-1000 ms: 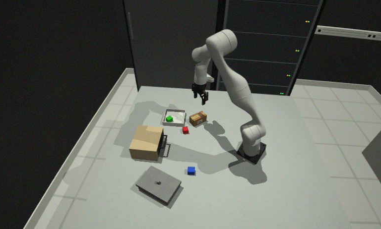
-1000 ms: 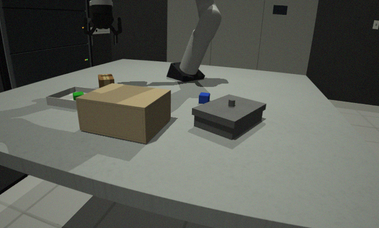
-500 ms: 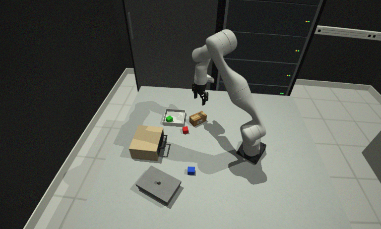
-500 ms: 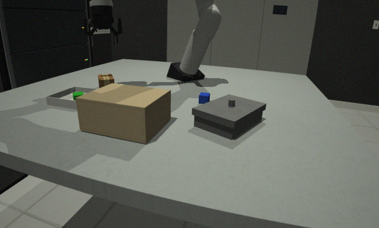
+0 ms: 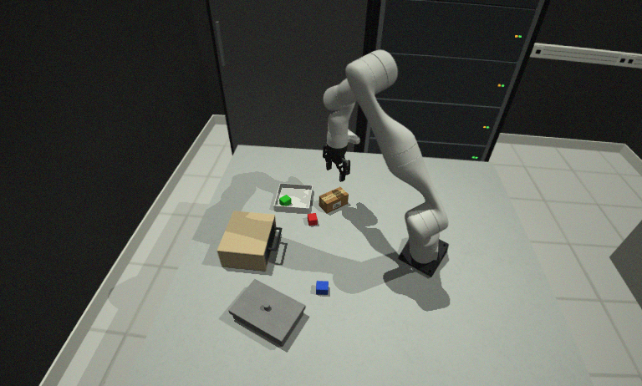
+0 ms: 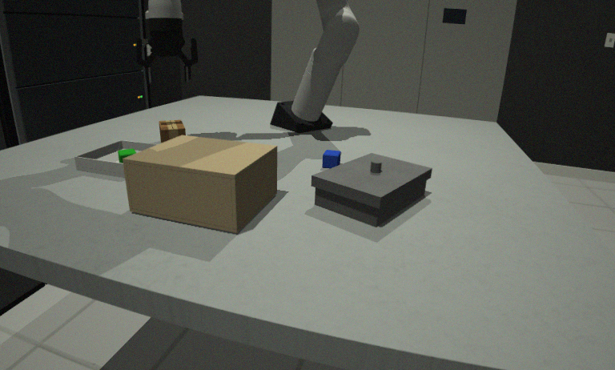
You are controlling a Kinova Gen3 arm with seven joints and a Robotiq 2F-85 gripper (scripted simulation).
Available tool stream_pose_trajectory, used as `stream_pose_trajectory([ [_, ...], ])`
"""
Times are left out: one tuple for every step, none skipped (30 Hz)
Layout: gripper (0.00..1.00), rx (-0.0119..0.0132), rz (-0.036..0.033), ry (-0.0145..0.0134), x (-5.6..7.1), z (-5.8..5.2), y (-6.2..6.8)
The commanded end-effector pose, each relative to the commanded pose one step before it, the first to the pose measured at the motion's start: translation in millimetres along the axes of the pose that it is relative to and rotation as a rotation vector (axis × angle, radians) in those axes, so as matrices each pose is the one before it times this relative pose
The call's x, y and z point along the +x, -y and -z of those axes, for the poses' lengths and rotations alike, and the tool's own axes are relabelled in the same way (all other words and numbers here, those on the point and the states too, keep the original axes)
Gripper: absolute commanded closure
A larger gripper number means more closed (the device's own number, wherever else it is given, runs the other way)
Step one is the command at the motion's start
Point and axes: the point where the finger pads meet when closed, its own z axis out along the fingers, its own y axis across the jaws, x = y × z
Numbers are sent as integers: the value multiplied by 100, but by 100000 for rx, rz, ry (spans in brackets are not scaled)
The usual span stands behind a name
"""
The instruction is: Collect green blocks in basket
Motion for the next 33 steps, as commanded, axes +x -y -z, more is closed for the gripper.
stream_pose_trajectory([
  [7,-48,53,465,-75,-1211,21],
  [7,13,-63,-43,33,-289,4],
  [7,10,-48,-34,25,-299,4],
  [7,10,-48,-35,25,-305,4],
  [7,11,-55,-41,29,-309,3],
  [7,12,-59,-43,32,-312,5],
  [7,0,0,0,0,0,0],
  [7,0,0,0,0,0,0],
  [7,2,-17,-16,8,-319,3],
  [7,-2,-3,-8,0,-321,2],
  [7,-2,-3,-6,0,-321,3],
  [7,-2,-3,-7,0,-319,3],
  [7,-2,-3,-7,0,-315,2],
  [7,-2,-2,-6,0,-310,3],
  [7,-2,-3,-7,0,-304,2],
  [7,-2,-2,-7,0,-296,3],
  [7,-2,-2,-6,0,-287,3],
  [7,-2,-2,-7,0,-277,2],
  [7,-1,-2,-5,0,-266,3],
  [7,-2,-2,-7,0,-253,2],
  [7,-1,-1,-5,0,-241,3],
  [7,-2,-2,-6,0,-226,1],
  [7,-1,-1,-4,0,-211,2],
  [7,0,0,0,0,0,0],
  [7,0,0,0,0,0,0],
  [7,-1,-1,-5,0,-195,2],
  [7,-1,-1,-4,0,-179,1],
  [7,-1,-1,-3,0,-162,2],
  [7,-1,-1,-4,0,-145,1],
  [7,-1,-1,-4,0,-128,1],
  [7,-1,0,-2,0,-112,2],
  [7,-1,0,-2,0,-95,1],
  [7,-160,0,64,-21,-79,-49],
])
